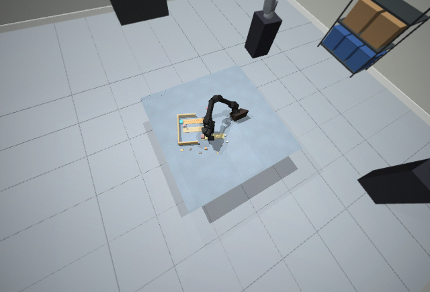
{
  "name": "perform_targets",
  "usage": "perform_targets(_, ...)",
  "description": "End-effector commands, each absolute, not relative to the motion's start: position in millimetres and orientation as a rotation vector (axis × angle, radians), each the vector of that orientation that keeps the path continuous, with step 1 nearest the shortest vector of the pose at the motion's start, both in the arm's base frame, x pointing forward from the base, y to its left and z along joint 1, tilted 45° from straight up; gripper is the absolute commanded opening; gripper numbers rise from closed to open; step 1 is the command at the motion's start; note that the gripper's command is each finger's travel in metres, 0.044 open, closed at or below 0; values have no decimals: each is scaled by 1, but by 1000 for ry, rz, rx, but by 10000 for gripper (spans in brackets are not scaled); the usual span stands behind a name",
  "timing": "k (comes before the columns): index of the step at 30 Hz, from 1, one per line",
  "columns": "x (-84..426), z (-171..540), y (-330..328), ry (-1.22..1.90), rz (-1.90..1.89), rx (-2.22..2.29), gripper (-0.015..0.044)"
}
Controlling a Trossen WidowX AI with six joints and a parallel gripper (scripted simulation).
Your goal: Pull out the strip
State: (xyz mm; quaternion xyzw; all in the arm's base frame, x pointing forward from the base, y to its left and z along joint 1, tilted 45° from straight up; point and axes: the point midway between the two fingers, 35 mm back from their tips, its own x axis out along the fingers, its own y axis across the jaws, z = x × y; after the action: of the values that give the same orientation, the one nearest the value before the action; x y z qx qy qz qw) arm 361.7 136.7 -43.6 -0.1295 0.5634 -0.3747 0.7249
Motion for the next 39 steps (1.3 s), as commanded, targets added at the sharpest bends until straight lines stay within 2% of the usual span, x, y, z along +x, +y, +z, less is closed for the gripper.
perform_targets(1,376,-39,135,1244,-826,-297,440)
perform_targets(19,434,-17,127,1241,-827,-297,440)
perform_targets(26,436,-23,121,1241,-827,-297,256)
perform_targets(39,438,-38,106,1240,-827,-297,250)
